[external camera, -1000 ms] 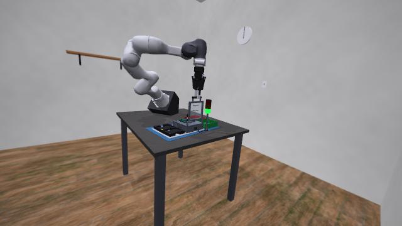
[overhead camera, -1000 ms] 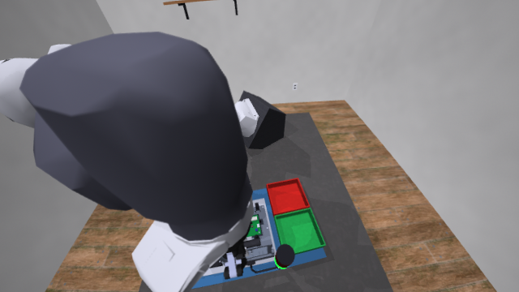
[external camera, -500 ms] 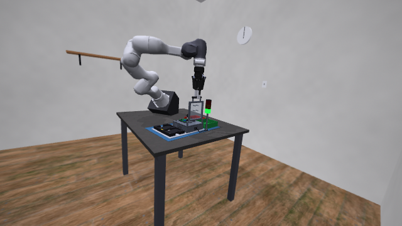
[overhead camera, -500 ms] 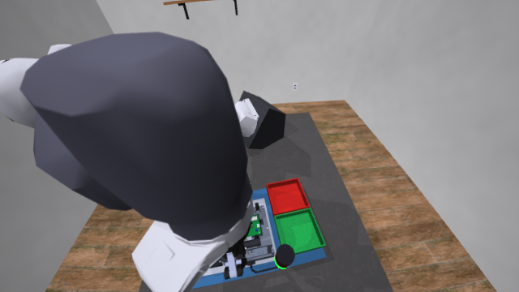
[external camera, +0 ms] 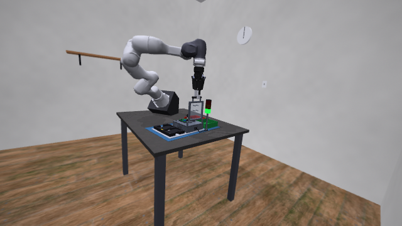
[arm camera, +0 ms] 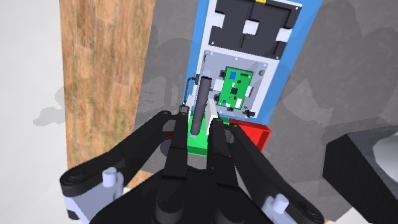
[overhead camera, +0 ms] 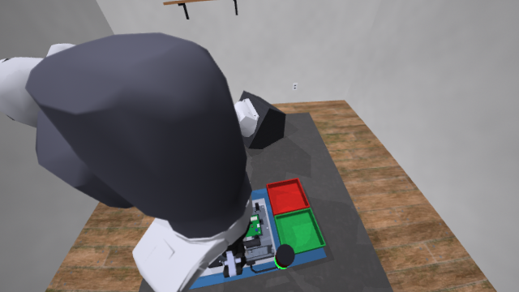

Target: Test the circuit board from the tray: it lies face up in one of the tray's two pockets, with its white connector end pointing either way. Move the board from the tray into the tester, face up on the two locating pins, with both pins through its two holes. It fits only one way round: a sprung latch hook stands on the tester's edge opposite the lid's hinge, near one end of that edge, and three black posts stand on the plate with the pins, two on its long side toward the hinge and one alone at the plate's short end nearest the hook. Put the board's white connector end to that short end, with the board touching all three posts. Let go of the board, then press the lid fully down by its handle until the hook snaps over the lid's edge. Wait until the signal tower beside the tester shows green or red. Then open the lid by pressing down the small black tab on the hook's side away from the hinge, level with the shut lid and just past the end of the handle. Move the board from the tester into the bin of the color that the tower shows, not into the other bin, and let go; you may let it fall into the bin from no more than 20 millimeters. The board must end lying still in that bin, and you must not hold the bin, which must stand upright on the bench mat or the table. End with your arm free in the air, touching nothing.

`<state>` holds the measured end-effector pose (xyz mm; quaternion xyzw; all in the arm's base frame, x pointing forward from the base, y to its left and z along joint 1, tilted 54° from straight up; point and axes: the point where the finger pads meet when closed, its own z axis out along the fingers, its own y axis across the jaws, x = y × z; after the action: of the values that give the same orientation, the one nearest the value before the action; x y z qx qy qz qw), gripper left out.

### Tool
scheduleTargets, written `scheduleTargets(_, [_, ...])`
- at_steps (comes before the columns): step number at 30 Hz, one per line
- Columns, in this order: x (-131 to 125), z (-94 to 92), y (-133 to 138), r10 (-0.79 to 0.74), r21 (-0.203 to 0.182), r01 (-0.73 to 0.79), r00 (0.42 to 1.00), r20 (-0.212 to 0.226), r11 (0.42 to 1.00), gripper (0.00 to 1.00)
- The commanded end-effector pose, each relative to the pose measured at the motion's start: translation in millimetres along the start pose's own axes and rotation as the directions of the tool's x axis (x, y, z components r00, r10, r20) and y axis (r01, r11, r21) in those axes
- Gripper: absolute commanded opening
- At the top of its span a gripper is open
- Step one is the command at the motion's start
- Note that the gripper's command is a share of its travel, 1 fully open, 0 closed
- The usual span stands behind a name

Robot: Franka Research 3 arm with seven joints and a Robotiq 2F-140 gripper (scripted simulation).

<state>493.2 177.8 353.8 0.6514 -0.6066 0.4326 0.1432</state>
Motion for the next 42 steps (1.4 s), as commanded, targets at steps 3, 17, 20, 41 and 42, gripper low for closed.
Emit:
scheduleTargets(3, [0.1, 1.3, 1.3, 0.000, -0.002, 0.000, 1.000, 0.002, 1.000, 0.16])
scheduleTargets(17, [0.2, 1.3, 1.4, 0.000, -0.002, 0.000, 1.000, 0.002, 1.000, 0.16])
scheduleTargets(20, [0.2, 1.3, 1.4, 0.000, -0.002, 0.000, 1.000, 0.002, 1.000, 0.16])
scheduleTargets(41, [0.2, 1.3, 1.4, 0.000, -0.002, 0.000, 1.000, 0.002, 1.000, 0.00])
scheduleTargets(42, [0.2, 1.3, 1.4, 0.000, -0.002, 0.000, 1.000, 0.002, 1.000, 0.00])
